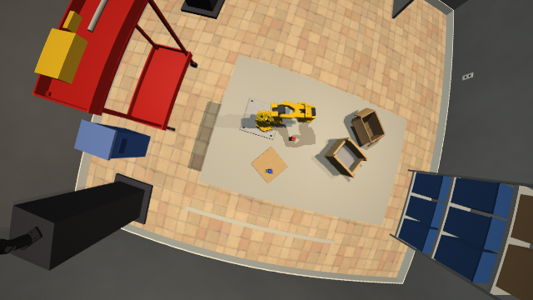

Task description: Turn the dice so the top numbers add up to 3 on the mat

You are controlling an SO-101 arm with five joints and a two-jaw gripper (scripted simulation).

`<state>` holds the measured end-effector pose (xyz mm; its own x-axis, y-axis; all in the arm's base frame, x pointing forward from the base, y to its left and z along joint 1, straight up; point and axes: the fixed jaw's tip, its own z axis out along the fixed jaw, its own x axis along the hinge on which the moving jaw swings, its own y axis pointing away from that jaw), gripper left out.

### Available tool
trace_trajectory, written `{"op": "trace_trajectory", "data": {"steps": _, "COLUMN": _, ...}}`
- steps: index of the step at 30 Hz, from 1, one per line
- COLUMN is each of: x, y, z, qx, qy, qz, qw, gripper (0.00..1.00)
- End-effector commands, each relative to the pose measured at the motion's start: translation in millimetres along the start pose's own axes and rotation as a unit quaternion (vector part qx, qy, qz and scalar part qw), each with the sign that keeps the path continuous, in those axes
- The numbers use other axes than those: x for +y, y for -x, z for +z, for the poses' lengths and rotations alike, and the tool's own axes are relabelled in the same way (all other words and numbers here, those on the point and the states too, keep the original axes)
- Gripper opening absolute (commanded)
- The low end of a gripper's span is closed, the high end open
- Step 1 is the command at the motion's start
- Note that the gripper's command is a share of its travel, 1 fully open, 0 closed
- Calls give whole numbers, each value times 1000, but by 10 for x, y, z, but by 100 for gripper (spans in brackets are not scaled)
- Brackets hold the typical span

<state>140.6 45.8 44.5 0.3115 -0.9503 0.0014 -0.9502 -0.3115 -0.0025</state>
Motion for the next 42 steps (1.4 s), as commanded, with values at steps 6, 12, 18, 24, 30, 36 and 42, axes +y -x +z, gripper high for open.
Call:
{"op": "trace_trajectory", "data": {"steps": 6, "x": 8, "y": -15, "z": 48, "qx": -1, "qy": -3, "qz": 1, "qw": 1000, "gripper": 0}}
{"op": "trace_trajectory", "data": {"steps": 12, "x": 8, "y": -15, "z": 61, "qx": -1, "qy": -3, "qz": 1, "qw": 1000, "gripper": 0}}
{"op": "trace_trajectory", "data": {"steps": 18, "x": 8, "y": -14, "z": 73, "qx": -1, "qy": -3, "qz": 1, "qw": 1000, "gripper": 0}}
{"op": "trace_trajectory", "data": {"steps": 24, "x": 8, "y": -14, "z": 113, "qx": -1, "qy": -3, "qz": 1, "qw": 1000, "gripper": 0}}
{"op": "trace_trajectory", "data": {"steps": 30, "x": 8, "y": -14, "z": 120, "qx": -1, "qy": -3, "qz": 1, "qw": 1000, "gripper": 0}}
{"op": "trace_trajectory", "data": {"steps": 36, "x": 8, "y": -14, "z": 139, "qx": -1, "qy": -3, "qz": 1, "qw": 1000, "gripper": 0}}
{"op": "trace_trajectory", "data": {"steps": 42, "x": 8, "y": -14, "z": 176, "qx": -1, "qy": -3, "qz": 1, "qw": 1000, "gripper": 0}}
